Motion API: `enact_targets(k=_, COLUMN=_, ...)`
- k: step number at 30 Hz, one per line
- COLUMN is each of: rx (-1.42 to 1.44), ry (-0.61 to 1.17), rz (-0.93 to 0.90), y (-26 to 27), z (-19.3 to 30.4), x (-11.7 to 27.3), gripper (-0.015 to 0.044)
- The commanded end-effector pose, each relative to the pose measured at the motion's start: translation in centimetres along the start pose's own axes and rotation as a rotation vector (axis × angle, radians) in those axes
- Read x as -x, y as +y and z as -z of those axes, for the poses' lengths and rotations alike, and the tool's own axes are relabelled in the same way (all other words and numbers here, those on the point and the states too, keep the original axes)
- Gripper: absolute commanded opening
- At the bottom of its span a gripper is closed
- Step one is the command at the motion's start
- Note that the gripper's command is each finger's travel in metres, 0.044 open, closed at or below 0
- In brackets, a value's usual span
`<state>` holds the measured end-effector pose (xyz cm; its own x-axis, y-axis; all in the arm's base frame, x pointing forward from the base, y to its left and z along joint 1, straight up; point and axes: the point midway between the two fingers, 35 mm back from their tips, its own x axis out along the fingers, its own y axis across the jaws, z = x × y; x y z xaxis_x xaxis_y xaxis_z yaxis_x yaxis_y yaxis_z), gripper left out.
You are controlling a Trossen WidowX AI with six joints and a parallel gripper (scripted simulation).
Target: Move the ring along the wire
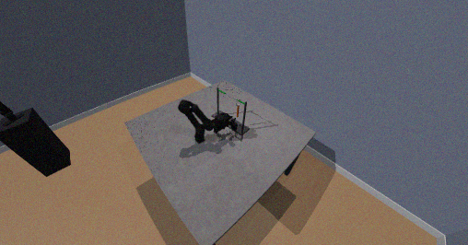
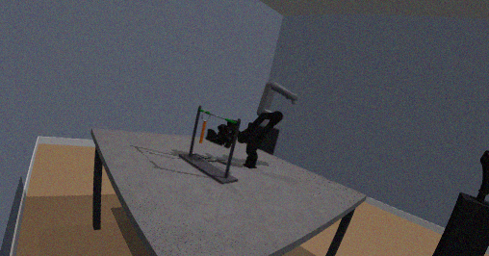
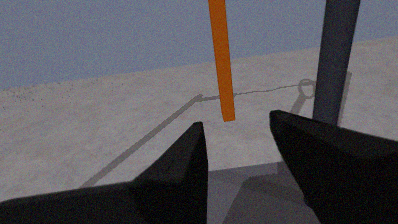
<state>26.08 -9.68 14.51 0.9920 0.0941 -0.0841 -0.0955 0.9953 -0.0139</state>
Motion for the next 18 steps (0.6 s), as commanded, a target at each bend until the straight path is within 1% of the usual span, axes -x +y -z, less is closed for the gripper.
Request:
enact_targets(k=1, rx=-0.001, ry=-0.008, rz=0.005, y=-0.1, z=-0.5, x=-0.4, gripper=0.0160)
enact_targets(k=18, rx=0.000, ry=-0.009, rz=0.005, y=-0.4, z=-0.8, x=-2.6, gripper=0.0160)
